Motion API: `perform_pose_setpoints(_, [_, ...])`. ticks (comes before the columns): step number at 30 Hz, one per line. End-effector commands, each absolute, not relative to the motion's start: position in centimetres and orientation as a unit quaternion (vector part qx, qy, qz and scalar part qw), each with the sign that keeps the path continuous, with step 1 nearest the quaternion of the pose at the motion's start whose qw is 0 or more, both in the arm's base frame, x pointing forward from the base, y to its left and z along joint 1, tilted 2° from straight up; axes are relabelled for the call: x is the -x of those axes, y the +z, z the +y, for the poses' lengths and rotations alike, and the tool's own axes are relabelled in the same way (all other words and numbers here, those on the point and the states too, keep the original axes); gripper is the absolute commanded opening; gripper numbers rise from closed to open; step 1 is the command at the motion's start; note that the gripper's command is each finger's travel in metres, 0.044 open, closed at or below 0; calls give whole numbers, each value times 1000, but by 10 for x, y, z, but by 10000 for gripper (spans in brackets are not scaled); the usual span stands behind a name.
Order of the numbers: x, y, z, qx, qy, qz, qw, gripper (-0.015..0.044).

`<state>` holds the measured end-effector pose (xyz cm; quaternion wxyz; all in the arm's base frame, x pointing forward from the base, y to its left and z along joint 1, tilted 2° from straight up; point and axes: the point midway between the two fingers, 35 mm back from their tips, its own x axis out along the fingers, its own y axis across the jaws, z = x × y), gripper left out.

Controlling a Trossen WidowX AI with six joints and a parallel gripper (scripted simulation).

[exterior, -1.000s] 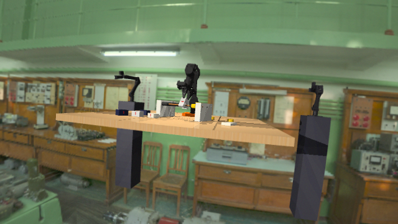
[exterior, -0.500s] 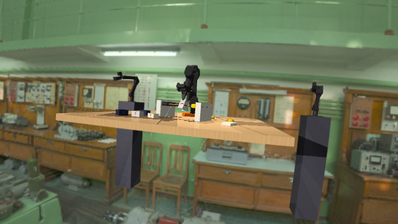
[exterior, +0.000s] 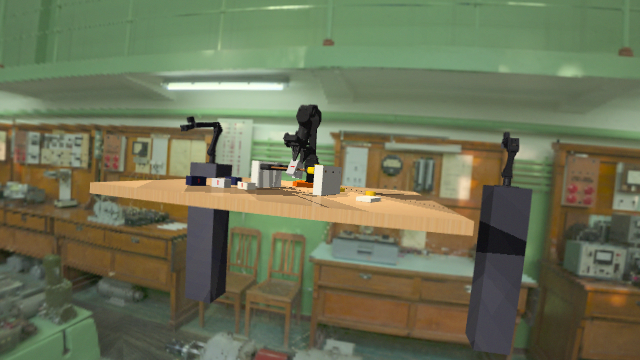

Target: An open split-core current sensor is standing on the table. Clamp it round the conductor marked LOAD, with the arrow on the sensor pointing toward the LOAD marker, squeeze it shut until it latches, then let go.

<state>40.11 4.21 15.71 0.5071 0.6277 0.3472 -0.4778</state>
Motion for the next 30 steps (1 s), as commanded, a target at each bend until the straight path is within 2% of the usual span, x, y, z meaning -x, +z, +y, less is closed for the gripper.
perform_pose_setpoints(1, [-401, 158, 42, -628, -477, 347, 508, 0])
perform_pose_setpoints(30, [-404, 158, 42, -622, -485, 357, 501, 0])
